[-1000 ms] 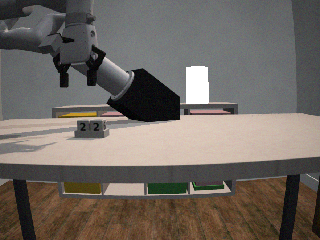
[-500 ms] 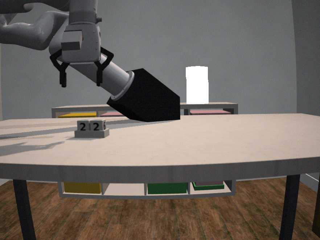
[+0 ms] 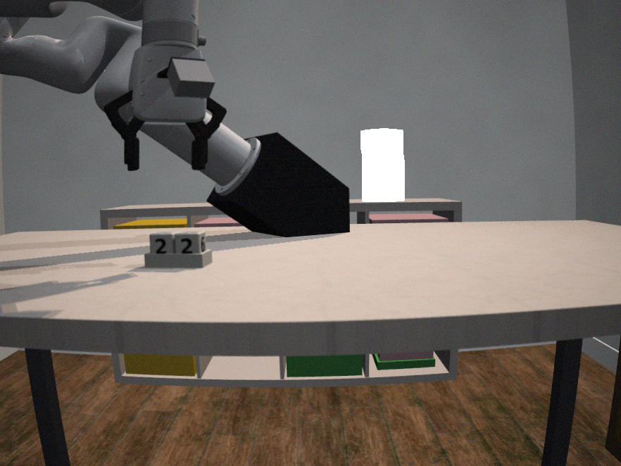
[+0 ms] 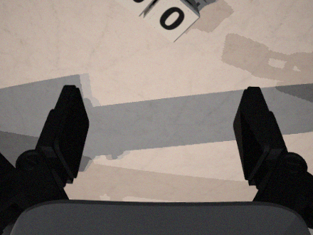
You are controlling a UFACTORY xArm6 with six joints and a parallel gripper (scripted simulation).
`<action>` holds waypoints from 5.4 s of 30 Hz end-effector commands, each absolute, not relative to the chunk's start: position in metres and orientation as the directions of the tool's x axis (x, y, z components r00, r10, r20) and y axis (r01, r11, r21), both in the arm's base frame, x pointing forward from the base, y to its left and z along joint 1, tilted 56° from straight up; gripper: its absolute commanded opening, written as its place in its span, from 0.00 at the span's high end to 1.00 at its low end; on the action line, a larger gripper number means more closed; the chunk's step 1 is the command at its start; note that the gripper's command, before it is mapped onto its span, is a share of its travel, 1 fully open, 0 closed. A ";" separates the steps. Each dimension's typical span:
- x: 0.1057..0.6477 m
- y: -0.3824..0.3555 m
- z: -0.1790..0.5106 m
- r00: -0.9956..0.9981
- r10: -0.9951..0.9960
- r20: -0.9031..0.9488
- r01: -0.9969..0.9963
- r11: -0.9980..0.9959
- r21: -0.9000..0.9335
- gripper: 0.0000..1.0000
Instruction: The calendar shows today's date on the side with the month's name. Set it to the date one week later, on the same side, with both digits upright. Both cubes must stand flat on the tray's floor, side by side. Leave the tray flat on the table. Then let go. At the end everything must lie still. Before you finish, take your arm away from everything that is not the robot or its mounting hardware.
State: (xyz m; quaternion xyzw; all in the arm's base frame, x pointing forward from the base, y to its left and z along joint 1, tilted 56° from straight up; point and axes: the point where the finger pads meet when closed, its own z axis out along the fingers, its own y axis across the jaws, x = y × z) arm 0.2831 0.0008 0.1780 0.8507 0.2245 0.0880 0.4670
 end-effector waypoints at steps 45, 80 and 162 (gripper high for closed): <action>0.311 0.017 0.155 0.342 0.662 -0.667 0.872 0.041 0.488 0.51; 0.313 0.014 0.153 0.342 0.663 -0.667 0.872 0.041 0.488 0.51; 0.330 -0.022 0.127 0.342 0.663 -0.667 0.872 0.041 0.488 0.51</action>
